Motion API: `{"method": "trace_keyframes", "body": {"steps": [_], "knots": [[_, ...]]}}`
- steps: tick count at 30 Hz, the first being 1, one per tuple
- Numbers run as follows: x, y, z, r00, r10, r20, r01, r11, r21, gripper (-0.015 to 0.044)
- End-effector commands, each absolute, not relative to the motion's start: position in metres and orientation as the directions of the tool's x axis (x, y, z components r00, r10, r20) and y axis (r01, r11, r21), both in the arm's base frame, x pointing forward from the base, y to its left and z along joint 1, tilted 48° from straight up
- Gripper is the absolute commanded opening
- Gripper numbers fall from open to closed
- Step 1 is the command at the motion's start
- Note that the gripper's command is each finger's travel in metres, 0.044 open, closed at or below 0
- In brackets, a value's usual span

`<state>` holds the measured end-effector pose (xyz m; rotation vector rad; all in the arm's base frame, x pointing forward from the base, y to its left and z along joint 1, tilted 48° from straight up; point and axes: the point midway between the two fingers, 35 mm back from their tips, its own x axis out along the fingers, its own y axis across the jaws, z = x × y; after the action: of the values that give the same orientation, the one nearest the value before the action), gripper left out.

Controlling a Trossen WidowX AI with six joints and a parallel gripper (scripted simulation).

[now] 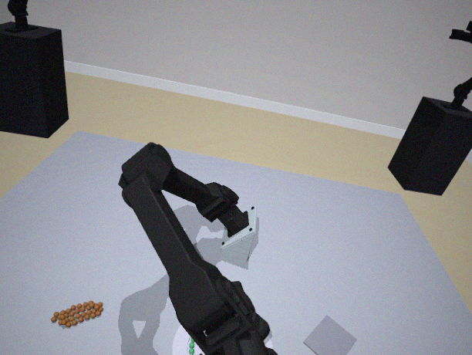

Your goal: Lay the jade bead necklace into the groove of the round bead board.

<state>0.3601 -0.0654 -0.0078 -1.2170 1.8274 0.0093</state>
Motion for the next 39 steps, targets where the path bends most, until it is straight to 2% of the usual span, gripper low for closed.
{"method": "trace_keyframes", "body": {"steps": [1,3,8,39], "knots": [[0.3585,-0.0694,-0.0124,-0.099,-0.731,-0.675,-0.741,0.507,-0.441,0.012],[0.3583,-0.0701,-0.0131,-0.099,-0.731,-0.675,-0.741,0.507,-0.441,0.012],[0.3593,-0.0686,-0.0107,-0.1,-0.728,-0.678,-0.735,0.513,-0.443,0.0],[0.3593,-0.0686,-0.0107,-0.1,-0.728,-0.678,-0.735,0.513,-0.443,0.0]]}}
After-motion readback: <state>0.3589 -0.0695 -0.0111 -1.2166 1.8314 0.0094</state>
